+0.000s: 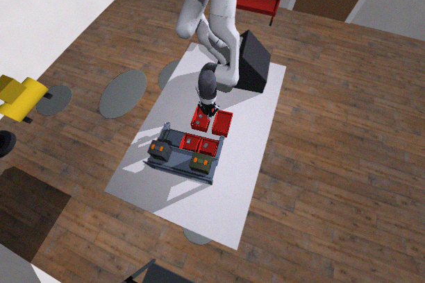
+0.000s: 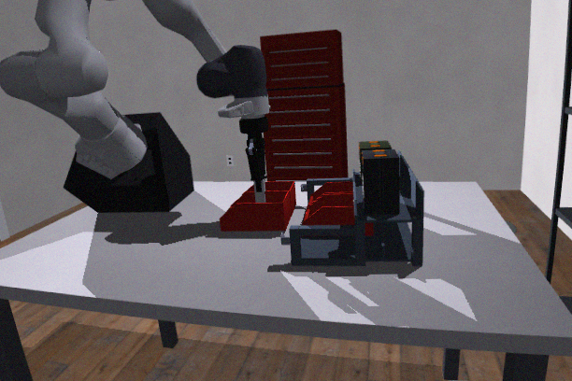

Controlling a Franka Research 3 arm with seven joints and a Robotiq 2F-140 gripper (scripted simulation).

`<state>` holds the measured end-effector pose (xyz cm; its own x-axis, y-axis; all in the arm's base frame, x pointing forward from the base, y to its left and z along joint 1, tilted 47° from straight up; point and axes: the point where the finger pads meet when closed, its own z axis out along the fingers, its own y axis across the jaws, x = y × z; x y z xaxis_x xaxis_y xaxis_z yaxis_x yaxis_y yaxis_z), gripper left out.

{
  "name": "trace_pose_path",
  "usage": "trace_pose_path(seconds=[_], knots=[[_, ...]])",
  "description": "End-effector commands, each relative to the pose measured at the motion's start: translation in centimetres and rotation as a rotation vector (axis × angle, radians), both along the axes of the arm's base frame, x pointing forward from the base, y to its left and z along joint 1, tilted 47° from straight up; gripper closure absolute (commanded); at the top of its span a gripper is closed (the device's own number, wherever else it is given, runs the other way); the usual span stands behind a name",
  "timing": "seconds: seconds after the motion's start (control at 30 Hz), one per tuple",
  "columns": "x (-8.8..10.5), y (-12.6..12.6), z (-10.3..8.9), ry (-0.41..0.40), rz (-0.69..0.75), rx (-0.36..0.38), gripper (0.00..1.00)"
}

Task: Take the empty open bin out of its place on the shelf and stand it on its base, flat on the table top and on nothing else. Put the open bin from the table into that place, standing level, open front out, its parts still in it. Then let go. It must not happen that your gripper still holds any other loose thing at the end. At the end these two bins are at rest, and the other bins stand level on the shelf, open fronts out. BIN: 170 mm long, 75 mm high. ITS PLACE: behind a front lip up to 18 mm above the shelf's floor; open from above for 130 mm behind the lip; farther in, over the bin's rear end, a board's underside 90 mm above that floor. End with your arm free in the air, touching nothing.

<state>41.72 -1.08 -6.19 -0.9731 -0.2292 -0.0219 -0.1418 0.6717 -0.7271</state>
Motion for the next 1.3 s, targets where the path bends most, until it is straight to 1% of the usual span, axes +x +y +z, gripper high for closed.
trace_pose_path(seconds=[0.0, 0.2, 0.63, 0.83, 0.9, 1.0, 1.27], knots=[[-0.4, 0.7, 0.6, 0.004, -0.006, 0.000, 1.00], [-0.5, 1.3, 1.2, 0.004, -0.006, 0.000, 1.00], [-0.5, 1.3, 1.2, 0.004, -0.006, 0.000, 1.00], [-0.5, 0.9, 1.6, 0.004, -0.006, 0.000, 1.00], [-0.4, 0.4, 2.1, 0.004, -0.006, 0.000, 1.00], [-0.3, -0.9, 3.4, 0.005, -0.005, 0.000, 1.00], [0.2, -6.0, 8.6, 0.006, -0.003, 0.000, 1.00]])
